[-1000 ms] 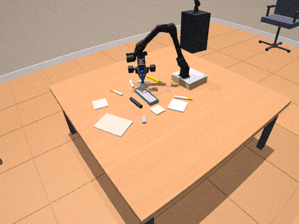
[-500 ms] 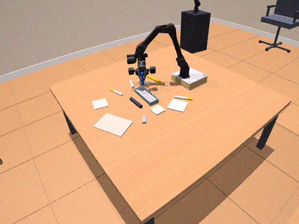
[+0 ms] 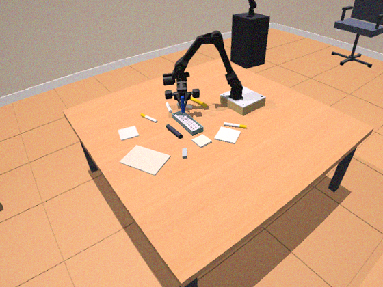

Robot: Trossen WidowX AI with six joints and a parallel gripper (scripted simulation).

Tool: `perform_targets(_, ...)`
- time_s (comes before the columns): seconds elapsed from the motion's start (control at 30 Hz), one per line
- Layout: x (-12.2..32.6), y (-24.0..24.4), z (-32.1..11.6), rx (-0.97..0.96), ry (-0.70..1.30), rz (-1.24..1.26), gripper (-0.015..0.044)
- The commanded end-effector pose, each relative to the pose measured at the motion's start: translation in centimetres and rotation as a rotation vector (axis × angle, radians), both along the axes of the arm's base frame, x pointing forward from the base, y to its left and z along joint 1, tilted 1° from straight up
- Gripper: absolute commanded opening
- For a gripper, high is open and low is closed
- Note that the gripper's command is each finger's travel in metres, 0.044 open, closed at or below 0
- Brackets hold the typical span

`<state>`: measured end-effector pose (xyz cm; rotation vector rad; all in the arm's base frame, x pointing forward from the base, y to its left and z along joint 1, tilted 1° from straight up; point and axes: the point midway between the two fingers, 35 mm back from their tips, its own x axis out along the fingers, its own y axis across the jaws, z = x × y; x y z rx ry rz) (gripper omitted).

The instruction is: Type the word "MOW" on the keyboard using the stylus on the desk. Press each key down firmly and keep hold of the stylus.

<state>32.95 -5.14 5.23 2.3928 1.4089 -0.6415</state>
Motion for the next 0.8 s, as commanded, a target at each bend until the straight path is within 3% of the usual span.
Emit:
perform_targets(0.0,-0.1,0.1,-0.3,0.004,0.0,0.0,0.0081)
perform_targets(0.77,-0.1,0.0,-1.5,0.004,0.0,0.0,0.0081)
